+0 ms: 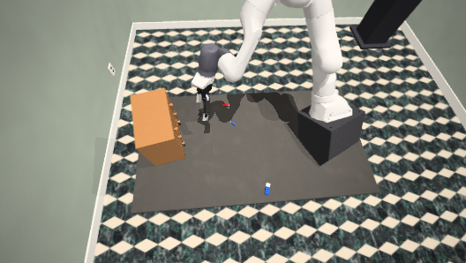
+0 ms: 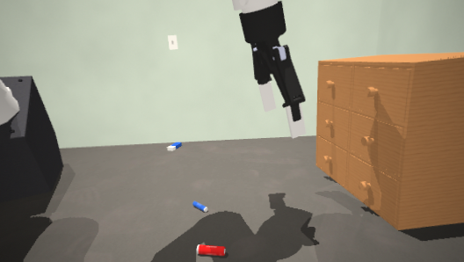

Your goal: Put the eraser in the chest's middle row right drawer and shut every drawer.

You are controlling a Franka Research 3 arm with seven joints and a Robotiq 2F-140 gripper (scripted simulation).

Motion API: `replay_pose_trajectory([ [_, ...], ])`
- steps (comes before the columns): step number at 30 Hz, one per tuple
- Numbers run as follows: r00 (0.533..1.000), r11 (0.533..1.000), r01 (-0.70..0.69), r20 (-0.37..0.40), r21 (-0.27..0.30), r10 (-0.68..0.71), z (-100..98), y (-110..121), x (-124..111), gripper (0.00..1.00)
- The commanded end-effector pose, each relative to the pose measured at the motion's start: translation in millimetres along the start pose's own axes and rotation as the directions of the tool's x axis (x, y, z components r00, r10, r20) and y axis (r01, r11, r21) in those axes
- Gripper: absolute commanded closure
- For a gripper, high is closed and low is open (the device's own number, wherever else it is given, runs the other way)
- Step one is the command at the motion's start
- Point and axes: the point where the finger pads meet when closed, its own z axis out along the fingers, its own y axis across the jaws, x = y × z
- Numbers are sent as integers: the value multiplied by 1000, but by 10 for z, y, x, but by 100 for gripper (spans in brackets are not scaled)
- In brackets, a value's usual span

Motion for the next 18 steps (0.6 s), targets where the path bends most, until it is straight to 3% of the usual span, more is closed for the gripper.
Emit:
replay_pose_trajectory([
  [1,992,999,40,-122,27,-37,85,-46,307,0],
  [3,992,999,40,-122,27,-37,85,-46,307,0],
  [18,940,997,59,-338,58,-36,397,-76,588,0],
])
